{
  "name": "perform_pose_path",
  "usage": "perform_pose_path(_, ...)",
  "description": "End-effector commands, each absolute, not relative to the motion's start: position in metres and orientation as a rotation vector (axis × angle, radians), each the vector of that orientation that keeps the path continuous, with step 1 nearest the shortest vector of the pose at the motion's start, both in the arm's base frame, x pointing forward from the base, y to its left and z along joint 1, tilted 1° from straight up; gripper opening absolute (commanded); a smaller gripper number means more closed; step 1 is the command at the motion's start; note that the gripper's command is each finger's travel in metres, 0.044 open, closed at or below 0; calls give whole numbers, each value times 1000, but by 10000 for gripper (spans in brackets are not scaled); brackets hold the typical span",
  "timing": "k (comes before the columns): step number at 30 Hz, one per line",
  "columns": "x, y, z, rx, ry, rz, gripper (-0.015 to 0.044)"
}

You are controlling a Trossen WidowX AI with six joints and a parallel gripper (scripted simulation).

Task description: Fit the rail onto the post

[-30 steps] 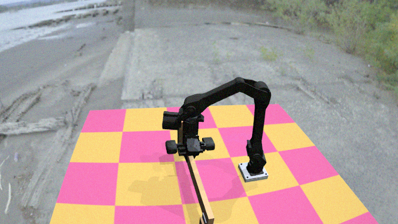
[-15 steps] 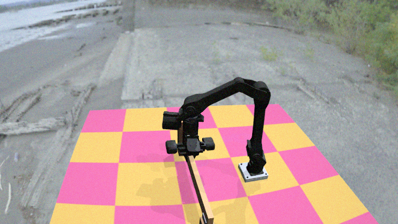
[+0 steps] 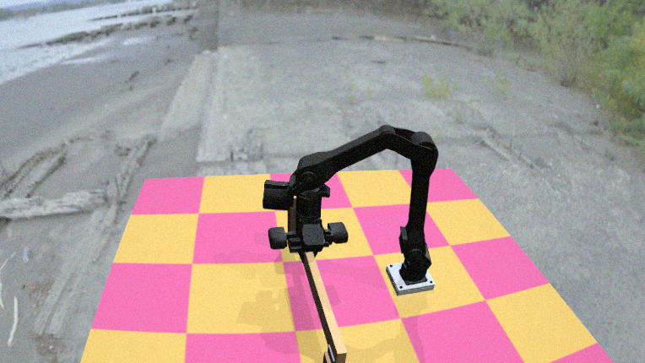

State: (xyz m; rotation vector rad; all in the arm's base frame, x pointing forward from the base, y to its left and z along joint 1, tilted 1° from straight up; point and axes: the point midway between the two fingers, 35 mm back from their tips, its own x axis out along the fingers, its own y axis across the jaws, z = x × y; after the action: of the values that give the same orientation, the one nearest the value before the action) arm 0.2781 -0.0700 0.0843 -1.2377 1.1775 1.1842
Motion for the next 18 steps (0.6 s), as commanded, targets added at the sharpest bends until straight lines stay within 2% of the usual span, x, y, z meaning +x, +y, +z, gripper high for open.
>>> perform_pose_path(1, 279, -73, 87, -1245, 1179, 1177, 0)
perform_pose_path(18, 279, -73, 89, -1245, 1179, 1177, 0)
